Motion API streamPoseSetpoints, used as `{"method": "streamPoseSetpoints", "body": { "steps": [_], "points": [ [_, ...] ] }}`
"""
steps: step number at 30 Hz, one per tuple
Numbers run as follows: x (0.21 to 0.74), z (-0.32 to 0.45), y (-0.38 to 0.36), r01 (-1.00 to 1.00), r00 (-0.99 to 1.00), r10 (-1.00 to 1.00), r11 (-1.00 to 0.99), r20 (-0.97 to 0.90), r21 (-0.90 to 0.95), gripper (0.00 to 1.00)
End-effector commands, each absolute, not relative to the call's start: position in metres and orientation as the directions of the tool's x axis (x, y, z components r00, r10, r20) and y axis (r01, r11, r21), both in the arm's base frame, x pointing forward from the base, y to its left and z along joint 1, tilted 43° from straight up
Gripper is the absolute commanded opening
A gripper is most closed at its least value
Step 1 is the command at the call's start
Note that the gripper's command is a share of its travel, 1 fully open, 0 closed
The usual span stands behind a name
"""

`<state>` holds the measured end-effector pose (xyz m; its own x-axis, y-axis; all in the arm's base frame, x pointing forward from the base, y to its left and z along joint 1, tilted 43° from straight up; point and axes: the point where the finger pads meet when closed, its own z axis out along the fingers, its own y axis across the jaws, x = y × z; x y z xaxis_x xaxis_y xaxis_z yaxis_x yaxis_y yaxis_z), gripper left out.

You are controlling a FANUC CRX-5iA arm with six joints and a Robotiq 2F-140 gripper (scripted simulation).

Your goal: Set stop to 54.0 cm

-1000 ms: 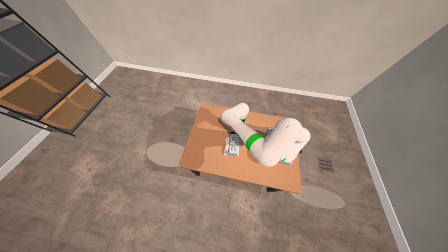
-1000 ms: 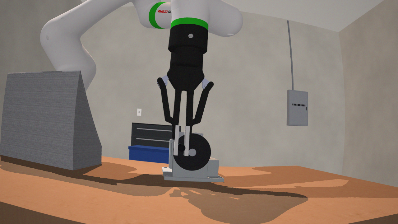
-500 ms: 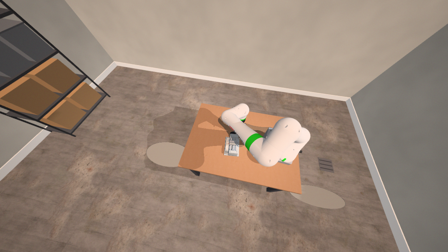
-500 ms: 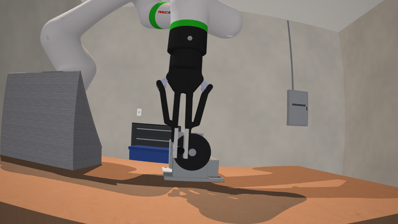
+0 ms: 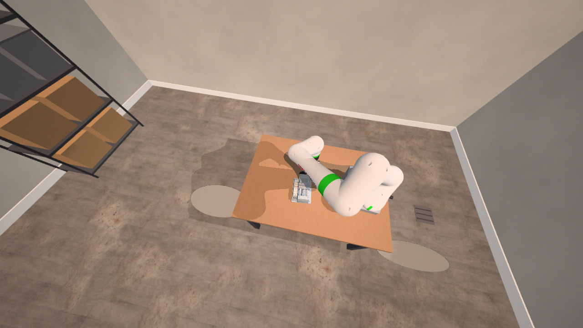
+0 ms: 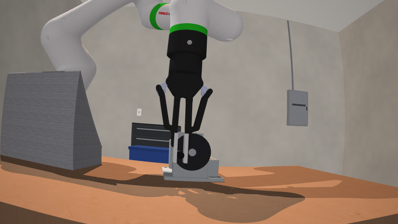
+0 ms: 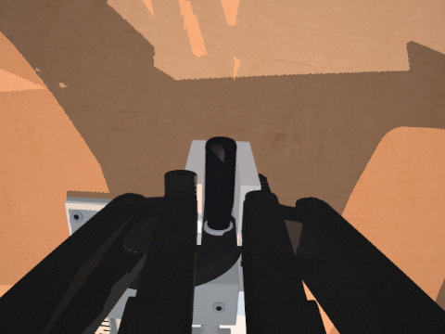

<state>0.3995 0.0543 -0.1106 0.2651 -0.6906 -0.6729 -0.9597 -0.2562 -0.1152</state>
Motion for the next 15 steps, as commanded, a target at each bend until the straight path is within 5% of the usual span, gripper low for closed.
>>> {"method": "streamPoseSetpoints", "body": {
  "steps": [1,15],
  "points": [
    [0.3999,-0.1127,0.0562,-0.960,0.265,-0.691,-0.256,-0.673,-0.115,0.04],
    [0.4044,-0.1203,0.0654,-0.960,0.265,-0.691,-0.256,-0.673,-0.115,0.04]
  ]
}}
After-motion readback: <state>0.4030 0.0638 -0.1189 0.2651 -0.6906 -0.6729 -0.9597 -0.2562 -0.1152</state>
